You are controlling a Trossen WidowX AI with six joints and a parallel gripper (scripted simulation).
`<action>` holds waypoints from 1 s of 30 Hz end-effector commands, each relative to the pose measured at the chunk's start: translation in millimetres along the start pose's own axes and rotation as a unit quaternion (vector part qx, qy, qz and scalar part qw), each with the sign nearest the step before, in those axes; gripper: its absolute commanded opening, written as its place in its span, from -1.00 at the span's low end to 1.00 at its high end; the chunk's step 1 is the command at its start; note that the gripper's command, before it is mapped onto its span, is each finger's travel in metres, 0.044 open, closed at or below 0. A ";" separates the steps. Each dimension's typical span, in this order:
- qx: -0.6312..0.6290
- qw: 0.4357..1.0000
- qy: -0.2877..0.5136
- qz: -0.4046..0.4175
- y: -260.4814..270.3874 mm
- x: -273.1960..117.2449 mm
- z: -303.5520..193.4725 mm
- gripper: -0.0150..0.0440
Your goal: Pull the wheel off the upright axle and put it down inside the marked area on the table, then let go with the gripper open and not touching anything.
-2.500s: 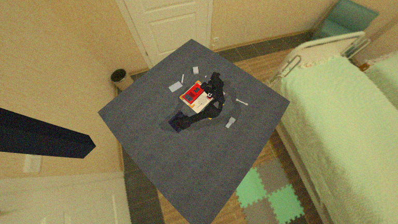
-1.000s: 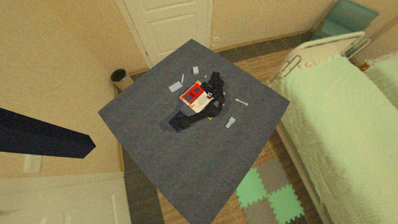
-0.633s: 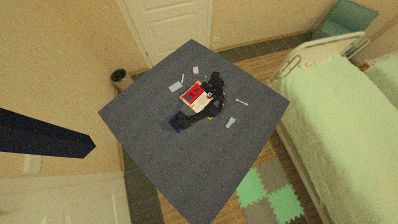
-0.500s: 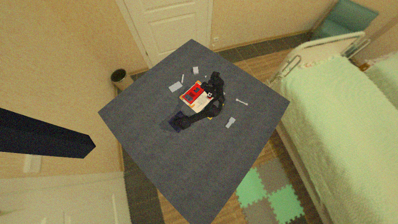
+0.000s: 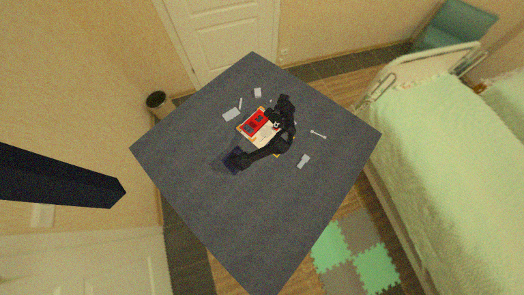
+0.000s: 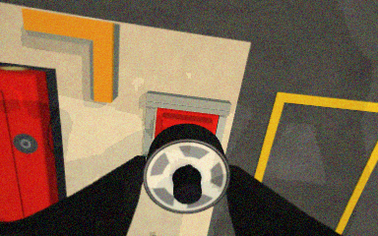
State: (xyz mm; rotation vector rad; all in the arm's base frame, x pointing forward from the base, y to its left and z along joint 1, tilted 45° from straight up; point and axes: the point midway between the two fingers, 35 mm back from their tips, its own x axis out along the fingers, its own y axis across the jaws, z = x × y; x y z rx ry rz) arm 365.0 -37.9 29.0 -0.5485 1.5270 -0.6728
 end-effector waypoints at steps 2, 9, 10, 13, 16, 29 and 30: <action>-0.010 1.000 -0.014 0.004 1.8 -20.7 -1.5 -0.49; -0.010 1.000 -0.014 0.003 1.8 -23.1 -1.6 -0.49; -0.010 1.000 -0.014 0.003 1.8 -23.4 -1.6 -0.49; -0.010 1.000 -0.014 0.003 1.8 -24.4 -1.7 -0.49; -0.011 1.000 -0.014 0.003 1.8 -25.4 -1.8 -0.49; -0.011 1.000 -0.015 0.003 1.8 -29.6 -2.1 -0.49; -0.011 1.000 -0.015 0.003 1.8 -29.9 -2.1 -0.49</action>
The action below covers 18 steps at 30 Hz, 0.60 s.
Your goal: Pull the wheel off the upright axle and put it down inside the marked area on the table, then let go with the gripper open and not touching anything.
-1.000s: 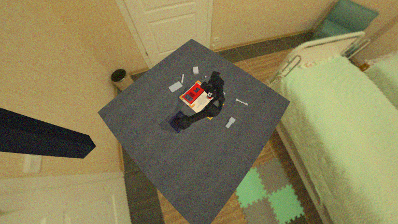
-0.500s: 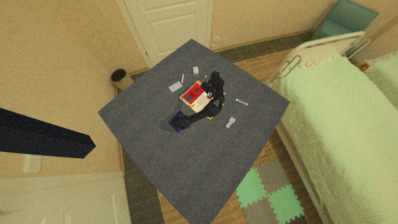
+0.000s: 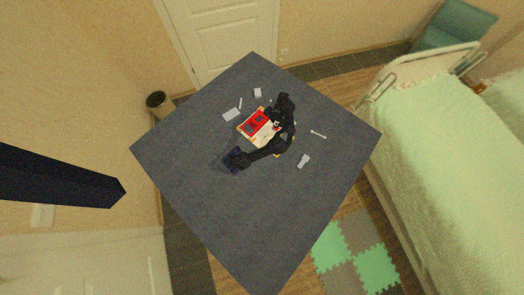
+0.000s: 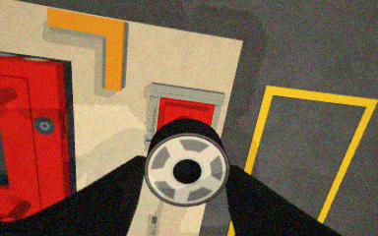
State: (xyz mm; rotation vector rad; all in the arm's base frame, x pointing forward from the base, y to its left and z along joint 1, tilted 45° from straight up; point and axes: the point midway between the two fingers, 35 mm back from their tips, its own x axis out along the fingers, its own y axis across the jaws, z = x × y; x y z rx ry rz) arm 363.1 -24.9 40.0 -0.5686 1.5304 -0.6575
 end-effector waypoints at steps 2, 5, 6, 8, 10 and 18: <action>0.000 1.000 -0.012 0.004 0.4 -13.7 1.1 -0.49; 0.000 1.000 -0.012 0.005 0.4 -16.0 1.1 -0.49; 0.000 1.000 -0.012 0.005 0.5 -17.8 1.1 -0.49; 0.000 1.000 -0.012 0.005 0.4 -23.7 0.9 -0.49; 0.000 1.000 -0.012 0.005 0.2 -32.1 0.1 -0.49; -0.003 1.000 -0.011 0.003 -6.7 -41.1 -4.8 -0.49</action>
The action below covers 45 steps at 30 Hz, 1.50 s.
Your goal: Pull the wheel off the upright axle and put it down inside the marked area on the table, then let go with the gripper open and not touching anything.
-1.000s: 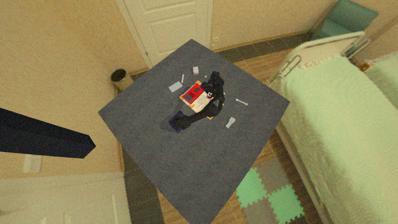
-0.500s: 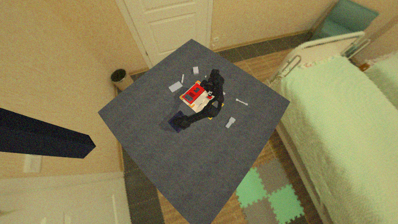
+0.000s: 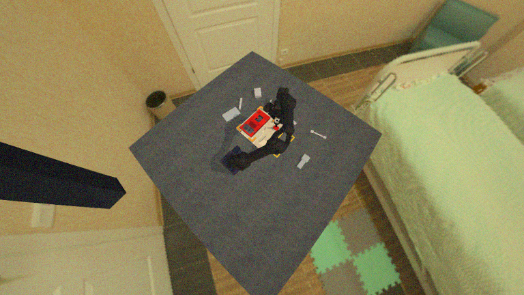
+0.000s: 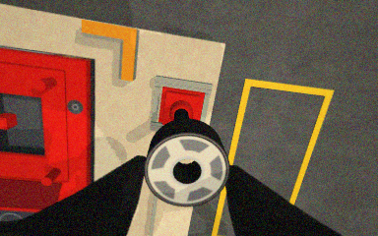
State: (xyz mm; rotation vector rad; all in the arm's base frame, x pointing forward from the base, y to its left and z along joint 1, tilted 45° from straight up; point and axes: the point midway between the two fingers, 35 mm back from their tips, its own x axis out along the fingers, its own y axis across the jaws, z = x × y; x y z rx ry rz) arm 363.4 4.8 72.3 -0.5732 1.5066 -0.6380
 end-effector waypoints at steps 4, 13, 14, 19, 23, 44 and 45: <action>-0.001 1.000 0.003 -0.001 -20.3 0.7 -9.2 -0.49; 0.000 1.000 0.003 0.000 -52.7 -2.2 -26.9 -0.49; 0.000 1.000 0.003 0.000 -56.1 -2.5 -29.1 -0.49; 0.000 1.000 0.003 0.000 -72.6 -3.4 -40.4 -0.49; 0.000 1.000 0.003 0.000 -85.1 -3.8 -50.1 -0.49; 0.001 1.000 0.003 0.001 -94.7 42.7 -56.3 -0.49; 0.001 1.000 0.003 0.001 -94.7 48.3 -56.1 -0.49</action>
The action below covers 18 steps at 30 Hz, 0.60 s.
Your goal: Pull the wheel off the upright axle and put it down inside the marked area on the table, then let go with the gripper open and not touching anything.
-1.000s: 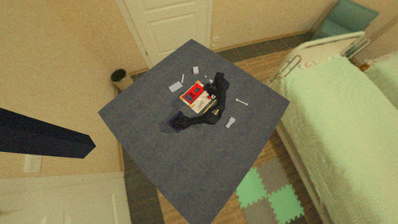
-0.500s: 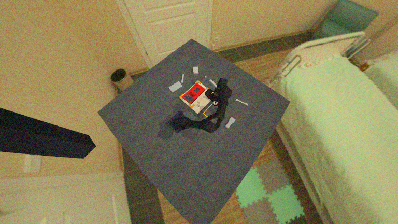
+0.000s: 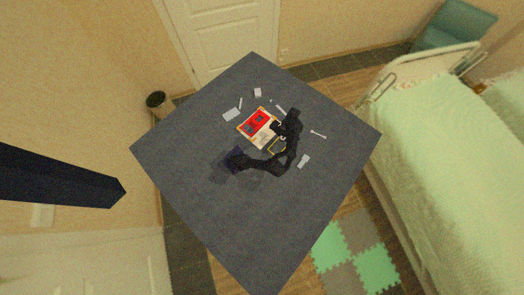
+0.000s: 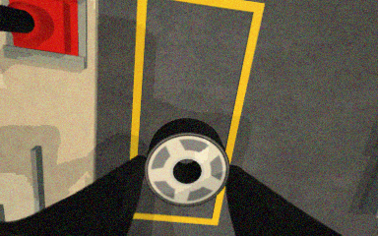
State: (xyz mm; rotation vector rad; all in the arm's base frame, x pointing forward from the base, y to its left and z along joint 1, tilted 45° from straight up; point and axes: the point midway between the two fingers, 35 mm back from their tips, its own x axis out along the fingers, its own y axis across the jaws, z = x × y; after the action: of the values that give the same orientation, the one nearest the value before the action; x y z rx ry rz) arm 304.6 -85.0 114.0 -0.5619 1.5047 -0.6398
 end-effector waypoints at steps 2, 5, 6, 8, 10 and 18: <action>-0.003 1.000 0.003 -0.002 0.2 24.6 -1.2 -0.49; -0.003 1.000 0.003 -0.003 -0.4 41.0 -1.9 -0.49; -0.003 1.000 0.003 -0.003 -0.7 46.5 -2.4 -0.49; -0.003 1.000 0.003 -0.005 -1.3 57.2 -3.7 -0.49; -0.003 1.000 0.003 -0.005 -1.7 63.1 -4.7 -0.49; -0.001 1.000 0.003 -0.003 -1.9 59.3 -3.9 0.04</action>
State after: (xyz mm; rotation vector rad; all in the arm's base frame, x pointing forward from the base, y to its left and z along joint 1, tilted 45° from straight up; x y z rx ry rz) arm 298.6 -127.2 72.4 -0.5688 1.5110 -0.6421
